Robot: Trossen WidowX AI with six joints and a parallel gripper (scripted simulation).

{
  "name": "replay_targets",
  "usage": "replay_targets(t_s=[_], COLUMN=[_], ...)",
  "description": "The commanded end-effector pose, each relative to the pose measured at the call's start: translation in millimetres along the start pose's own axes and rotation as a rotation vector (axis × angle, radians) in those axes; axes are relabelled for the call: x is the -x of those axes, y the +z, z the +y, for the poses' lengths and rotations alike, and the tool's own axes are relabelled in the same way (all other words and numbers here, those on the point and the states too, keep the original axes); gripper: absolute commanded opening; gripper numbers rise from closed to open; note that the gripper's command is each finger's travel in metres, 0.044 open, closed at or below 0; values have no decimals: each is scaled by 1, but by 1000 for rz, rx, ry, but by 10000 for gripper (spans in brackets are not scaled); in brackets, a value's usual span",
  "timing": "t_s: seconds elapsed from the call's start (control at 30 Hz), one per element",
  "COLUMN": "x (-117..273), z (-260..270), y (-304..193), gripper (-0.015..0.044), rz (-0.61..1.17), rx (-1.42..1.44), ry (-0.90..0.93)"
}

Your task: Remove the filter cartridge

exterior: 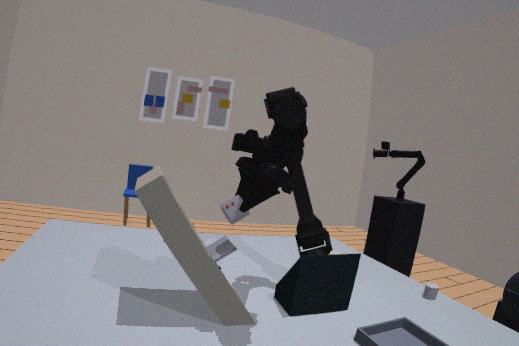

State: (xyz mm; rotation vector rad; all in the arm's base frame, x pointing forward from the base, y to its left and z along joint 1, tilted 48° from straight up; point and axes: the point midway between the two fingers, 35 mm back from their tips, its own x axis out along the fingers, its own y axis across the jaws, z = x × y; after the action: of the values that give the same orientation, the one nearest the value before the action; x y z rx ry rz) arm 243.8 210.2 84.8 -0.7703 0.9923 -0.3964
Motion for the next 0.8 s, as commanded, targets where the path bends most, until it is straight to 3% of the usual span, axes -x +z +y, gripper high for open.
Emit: replay_targets(t_s=[0.0,0.17,0.77], x=[-2,0,53], z=[20,22,140], y=[-1,-4,-84], gripper=[0,0,0], rz=[-3,5,25], rx=[-10,35,730], ry=[7,22,435])
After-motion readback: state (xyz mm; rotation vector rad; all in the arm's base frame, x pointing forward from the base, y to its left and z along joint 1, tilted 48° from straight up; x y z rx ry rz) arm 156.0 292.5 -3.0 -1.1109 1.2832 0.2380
